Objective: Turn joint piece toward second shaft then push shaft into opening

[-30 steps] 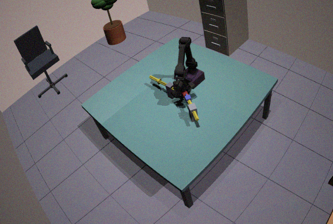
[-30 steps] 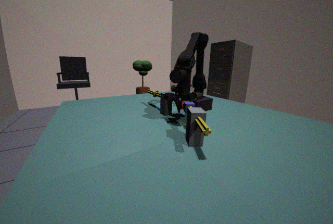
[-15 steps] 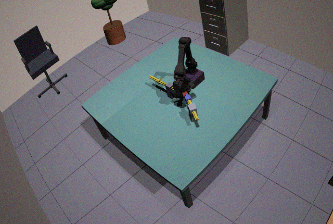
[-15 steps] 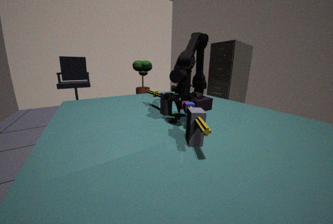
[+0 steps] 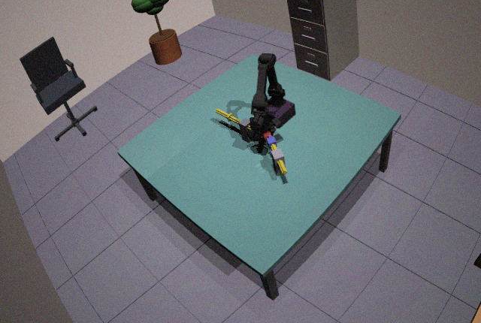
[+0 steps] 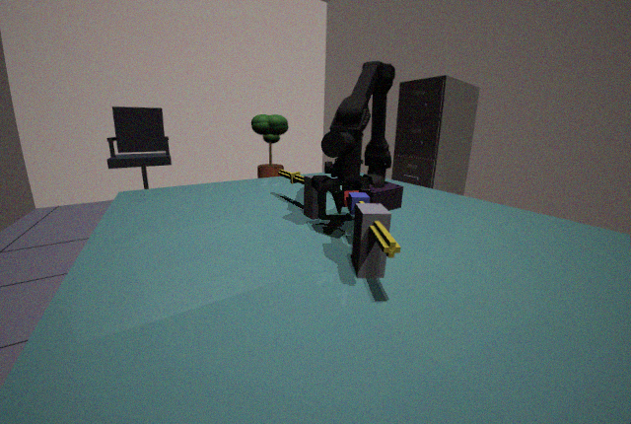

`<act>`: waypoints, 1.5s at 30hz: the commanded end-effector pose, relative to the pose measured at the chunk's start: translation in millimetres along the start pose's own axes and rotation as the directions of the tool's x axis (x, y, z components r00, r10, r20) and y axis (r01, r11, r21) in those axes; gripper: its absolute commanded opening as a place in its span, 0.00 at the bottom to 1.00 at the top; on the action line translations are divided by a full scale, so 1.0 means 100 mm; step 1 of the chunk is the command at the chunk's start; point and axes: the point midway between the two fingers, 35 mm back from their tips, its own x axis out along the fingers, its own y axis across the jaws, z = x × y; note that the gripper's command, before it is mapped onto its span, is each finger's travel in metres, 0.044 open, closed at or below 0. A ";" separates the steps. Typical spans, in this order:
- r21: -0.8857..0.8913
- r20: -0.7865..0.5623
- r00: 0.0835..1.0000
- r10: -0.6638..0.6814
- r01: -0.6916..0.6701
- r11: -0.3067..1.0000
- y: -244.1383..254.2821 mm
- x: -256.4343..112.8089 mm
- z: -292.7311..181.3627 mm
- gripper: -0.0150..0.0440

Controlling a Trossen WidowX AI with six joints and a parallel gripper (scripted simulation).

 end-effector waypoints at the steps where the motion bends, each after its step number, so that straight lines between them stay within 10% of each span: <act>1: 0.005 0.001 1.000 0.000 0.000 1.000 0.00 0.00 0.00 0.56; 23: 0.005 0.001 1.000 0.000 0.000 1.000 0.00 0.00 0.00 0.56; 30: 0.000 0.000 1.000 0.000 0.000 1.000 0.00 0.00 0.00 0.50; 36: 0.000 0.000 1.000 0.000 0.000 1.000 0.00 0.00 0.00 0.25; 45: -0.038 0.033 0.999 0.002 -0.001 0.999 0.02 -0.02 0.00 0.25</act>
